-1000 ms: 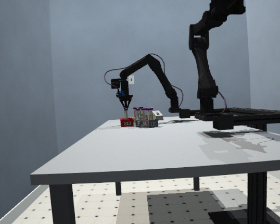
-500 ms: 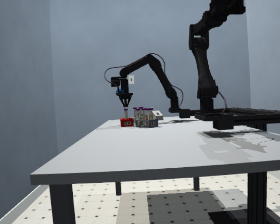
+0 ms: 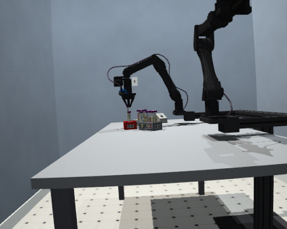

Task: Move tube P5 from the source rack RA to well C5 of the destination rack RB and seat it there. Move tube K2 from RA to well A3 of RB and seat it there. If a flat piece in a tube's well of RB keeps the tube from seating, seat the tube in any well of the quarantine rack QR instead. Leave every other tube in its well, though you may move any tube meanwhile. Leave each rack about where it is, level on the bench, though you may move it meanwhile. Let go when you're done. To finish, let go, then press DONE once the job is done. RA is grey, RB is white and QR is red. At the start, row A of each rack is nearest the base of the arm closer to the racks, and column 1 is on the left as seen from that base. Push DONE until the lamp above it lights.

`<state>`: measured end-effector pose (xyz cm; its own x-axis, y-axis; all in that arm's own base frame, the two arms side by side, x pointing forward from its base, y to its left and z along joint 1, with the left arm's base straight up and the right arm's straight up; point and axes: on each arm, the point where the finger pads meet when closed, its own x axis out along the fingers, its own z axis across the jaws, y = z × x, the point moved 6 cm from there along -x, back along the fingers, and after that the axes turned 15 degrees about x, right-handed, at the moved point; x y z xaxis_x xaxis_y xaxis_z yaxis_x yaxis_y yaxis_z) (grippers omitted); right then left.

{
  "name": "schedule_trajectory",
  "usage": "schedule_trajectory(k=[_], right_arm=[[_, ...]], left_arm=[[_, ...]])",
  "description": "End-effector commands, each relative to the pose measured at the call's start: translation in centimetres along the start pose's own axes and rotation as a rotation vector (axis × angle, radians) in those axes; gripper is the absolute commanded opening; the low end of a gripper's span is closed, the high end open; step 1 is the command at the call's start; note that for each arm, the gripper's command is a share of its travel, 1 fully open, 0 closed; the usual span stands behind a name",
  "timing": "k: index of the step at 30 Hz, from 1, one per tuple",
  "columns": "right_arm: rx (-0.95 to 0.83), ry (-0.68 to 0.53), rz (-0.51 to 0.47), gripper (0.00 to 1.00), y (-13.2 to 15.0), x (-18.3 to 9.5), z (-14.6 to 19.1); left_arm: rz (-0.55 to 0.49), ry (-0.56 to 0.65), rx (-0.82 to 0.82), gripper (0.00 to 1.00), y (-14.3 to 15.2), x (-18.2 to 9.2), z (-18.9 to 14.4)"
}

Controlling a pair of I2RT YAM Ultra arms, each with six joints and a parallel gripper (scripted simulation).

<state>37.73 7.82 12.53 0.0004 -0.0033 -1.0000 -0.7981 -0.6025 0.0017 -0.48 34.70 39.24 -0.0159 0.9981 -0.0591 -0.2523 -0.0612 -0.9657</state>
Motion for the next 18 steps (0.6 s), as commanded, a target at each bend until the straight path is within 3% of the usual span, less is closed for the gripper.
schedule_trajectory(k=[1,18], right_arm=[[-0.007,0.003,-0.032,0.0,-0.5,-1.8,0.5],[-0.007,0.003,-0.032,0.0,-0.4,-3.3,0.5]], left_arm=[[-0.057,-0.015,0.006,0.0,-2.2,-1.1,0.7],[-0.057,-0.015,0.006,0.0,-2.2,-1.1,0.7]])
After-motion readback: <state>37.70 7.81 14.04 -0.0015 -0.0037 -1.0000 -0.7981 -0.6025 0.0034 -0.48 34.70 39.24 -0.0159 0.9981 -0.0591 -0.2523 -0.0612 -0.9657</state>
